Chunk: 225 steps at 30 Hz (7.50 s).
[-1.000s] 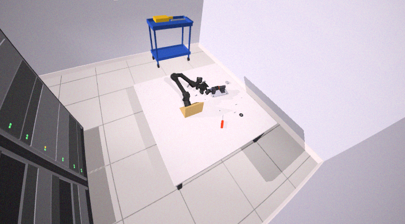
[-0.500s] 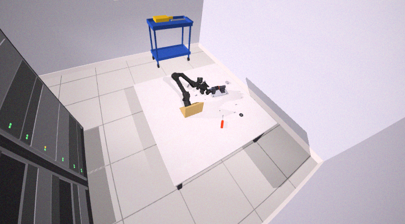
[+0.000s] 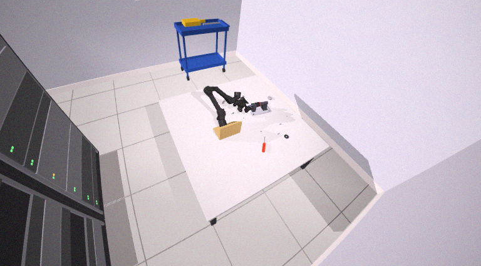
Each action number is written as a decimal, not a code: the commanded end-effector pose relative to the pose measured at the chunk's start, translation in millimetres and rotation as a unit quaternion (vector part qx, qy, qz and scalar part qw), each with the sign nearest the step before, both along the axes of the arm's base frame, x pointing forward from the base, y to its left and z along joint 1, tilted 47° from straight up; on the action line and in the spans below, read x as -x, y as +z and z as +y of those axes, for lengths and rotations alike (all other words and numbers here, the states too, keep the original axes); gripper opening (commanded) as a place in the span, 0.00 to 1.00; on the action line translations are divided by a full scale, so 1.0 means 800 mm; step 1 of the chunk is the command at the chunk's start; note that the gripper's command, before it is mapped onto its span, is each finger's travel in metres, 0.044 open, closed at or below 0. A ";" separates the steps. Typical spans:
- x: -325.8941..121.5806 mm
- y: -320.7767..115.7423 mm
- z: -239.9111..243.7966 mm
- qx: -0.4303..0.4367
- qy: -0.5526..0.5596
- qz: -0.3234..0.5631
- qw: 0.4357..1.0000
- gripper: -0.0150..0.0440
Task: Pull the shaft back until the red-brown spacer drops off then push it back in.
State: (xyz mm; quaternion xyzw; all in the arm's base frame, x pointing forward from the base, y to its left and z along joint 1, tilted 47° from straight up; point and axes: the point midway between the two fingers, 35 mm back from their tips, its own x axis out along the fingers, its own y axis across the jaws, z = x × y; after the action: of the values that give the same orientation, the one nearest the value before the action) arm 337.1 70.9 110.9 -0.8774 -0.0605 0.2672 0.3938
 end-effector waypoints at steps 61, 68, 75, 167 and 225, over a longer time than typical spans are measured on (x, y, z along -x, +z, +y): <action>-0.015 -0.008 0.007 -0.001 -0.003 -0.001 1.000 0.25; -0.008 -0.008 0.008 -0.001 -0.003 -0.001 1.000 0.25; -0.002 -0.007 0.008 -0.001 -0.003 -0.001 1.000 0.25; 0.007 -0.007 0.009 -0.001 -0.003 0.000 1.000 0.25; 0.013 -0.006 0.009 -0.001 -0.003 0.000 1.000 0.25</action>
State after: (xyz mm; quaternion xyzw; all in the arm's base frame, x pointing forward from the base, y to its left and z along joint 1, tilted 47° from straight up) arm 327.4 77.9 105.5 -0.8781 -0.0573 0.2659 0.3935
